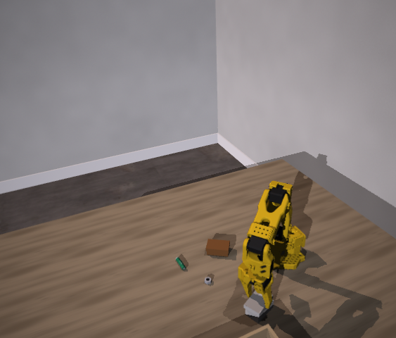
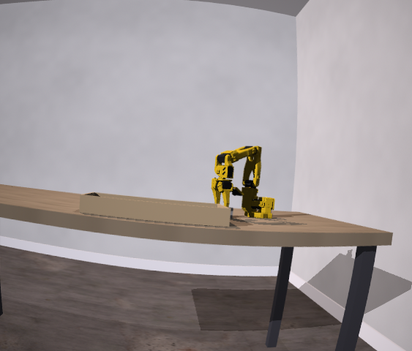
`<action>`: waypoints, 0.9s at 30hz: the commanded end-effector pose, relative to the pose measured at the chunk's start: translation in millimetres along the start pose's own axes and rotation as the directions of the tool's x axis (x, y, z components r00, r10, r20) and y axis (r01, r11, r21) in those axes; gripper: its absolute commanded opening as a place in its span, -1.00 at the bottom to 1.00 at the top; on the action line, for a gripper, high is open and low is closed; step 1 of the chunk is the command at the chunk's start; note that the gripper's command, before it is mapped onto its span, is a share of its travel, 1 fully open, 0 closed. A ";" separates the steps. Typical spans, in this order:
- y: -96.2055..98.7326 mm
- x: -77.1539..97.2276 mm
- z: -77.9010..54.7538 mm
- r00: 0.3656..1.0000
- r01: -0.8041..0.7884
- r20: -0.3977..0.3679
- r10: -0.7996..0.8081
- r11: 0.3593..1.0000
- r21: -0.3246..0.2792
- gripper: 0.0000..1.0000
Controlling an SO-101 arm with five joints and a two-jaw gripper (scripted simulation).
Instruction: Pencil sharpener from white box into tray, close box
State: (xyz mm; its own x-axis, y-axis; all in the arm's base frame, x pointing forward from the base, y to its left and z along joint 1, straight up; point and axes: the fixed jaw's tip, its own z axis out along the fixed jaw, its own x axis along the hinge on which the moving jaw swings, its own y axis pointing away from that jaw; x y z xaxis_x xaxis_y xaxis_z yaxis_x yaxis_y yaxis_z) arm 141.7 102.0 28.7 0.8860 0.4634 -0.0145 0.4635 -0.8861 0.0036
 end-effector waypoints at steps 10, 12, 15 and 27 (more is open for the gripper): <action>1.1 3.0 -12.9 1.000 -0.002 -0.014 0.002 1.000 0.003 -0.55; 1.1 3.1 -15.8 1.000 -0.002 -0.014 0.002 1.000 0.003 -0.55; 1.1 3.1 -20.5 1.000 -0.002 -0.014 0.002 1.000 0.003 -0.55; 1.3 2.2 -34.0 1.000 -0.002 -0.014 0.002 1.000 0.004 -0.55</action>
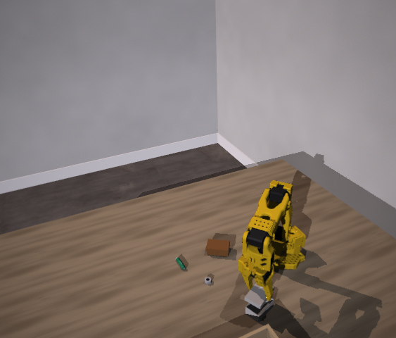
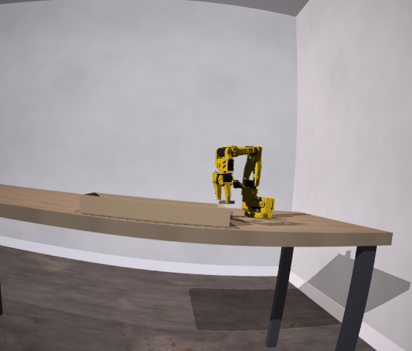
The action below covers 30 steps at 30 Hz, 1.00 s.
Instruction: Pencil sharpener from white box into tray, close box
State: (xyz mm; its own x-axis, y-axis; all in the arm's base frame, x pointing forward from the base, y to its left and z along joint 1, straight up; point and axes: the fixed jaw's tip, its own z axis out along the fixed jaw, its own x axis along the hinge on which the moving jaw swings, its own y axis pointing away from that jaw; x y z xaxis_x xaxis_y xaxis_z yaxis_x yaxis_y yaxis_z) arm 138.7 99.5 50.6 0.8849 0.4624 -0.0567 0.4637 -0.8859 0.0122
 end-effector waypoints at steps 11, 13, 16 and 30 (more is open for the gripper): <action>0.6 5.1 -16.9 0.998 -0.001 -0.057 0.002 1.000 0.012 -0.55; 0.6 5.1 -16.9 0.998 -0.001 -0.057 0.002 1.000 0.012 -0.55; 0.6 5.1 -16.9 0.998 -0.001 -0.057 0.002 1.000 0.012 -0.55; 0.6 5.1 -16.9 0.998 -0.001 -0.057 0.002 1.000 0.012 -0.55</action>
State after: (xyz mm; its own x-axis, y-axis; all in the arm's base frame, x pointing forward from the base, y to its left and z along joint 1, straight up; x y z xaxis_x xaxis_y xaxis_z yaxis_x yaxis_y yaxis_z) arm 138.5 99.3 57.8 0.8848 0.4624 -0.0574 0.4637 -0.8859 0.0123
